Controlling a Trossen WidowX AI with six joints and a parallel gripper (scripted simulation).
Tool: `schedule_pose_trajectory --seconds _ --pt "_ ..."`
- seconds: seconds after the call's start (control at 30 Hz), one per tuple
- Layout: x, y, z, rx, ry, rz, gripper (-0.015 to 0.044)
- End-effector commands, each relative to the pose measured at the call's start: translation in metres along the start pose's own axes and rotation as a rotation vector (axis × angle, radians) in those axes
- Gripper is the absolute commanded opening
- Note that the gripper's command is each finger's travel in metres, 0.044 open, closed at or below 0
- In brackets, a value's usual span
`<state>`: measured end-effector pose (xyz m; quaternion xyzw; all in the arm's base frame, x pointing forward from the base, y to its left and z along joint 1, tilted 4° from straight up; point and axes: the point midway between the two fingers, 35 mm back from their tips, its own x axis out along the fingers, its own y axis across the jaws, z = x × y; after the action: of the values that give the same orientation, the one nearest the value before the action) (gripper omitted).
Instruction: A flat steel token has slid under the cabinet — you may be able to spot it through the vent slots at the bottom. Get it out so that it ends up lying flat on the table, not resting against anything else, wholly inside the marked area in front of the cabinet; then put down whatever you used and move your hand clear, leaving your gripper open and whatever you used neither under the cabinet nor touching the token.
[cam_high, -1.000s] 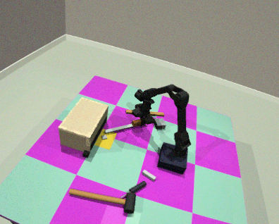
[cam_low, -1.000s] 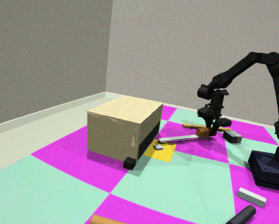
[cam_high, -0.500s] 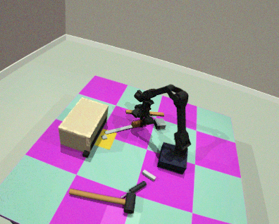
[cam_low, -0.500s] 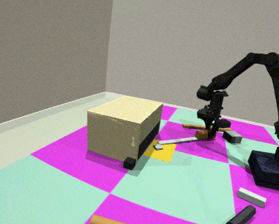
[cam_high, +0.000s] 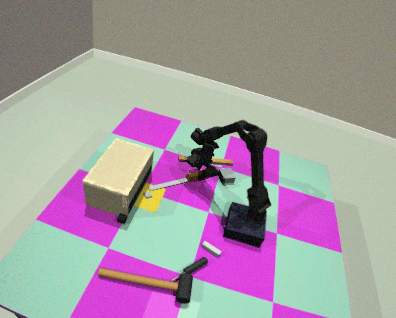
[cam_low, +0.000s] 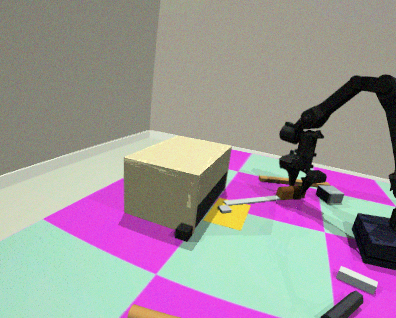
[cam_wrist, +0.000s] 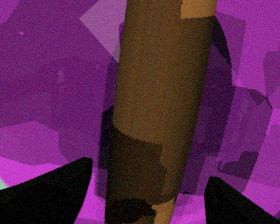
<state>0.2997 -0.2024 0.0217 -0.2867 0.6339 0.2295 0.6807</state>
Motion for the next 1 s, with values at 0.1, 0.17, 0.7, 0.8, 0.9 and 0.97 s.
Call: schedule_pose_trajectory --seconds 0.1,0.17,0.7,0.8,0.9,0.97 --pt "0.0071 0.0006 -0.0002 -0.002 -0.004 0.007 0.0270" --pt "0.0083 0.0014 -0.0002 -0.006 -0.004 0.007 0.0270" --pt "0.0079 0.0007 -0.0007 -0.004 0.000 0.003 0.0118" --pt "0.0079 0.0007 -0.0007 -0.004 0.000 0.003 0.0078" --pt "0.0079 0.0007 -0.0007 -0.004 0.000 0.003 0.0000" --pt "0.0079 0.0007 -0.0007 -0.004 0.000 0.003 0.0000"
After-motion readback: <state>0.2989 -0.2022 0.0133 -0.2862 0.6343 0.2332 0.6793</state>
